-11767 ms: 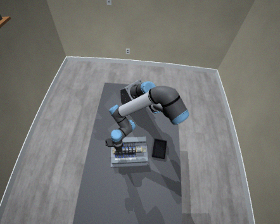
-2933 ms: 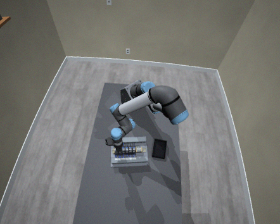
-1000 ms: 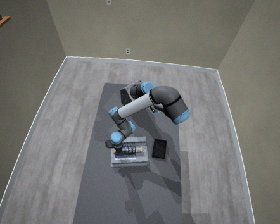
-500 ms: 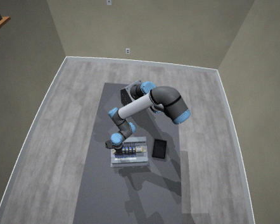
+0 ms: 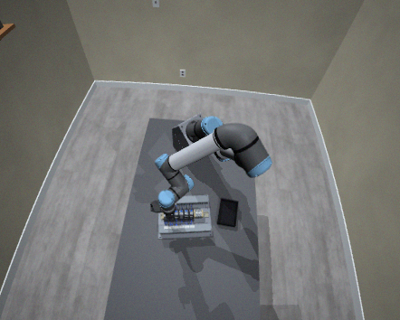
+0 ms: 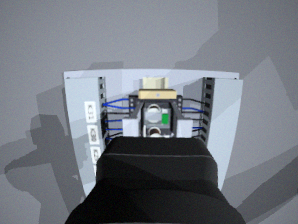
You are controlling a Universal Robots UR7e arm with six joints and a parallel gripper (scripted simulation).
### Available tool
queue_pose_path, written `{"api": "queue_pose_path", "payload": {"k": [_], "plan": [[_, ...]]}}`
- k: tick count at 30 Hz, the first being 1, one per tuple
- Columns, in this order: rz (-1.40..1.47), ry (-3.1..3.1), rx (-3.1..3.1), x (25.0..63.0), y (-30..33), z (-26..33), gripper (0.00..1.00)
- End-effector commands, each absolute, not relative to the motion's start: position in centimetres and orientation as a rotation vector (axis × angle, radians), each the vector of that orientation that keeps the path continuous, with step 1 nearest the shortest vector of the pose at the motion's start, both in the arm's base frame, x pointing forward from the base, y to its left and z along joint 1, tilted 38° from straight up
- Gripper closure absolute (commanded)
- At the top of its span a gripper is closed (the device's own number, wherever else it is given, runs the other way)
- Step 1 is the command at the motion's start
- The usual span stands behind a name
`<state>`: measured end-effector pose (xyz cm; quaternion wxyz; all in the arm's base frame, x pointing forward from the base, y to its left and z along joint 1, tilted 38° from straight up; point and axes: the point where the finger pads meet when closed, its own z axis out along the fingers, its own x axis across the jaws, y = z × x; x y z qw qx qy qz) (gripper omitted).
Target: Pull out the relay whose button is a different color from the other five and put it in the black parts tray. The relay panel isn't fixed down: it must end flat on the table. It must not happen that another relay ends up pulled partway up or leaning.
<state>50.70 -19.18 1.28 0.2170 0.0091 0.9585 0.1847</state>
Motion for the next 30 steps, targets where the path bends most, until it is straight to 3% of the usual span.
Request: {"api": "queue_pose_path", "payload": {"k": [1, 30], "plan": [[0.507, 2.634, 0.031, 50.65, -19.22, 1.3, 1.0], [0.501, 2.596, 0.04, 50.56, -19.22, 1.26, 1.0]]}}
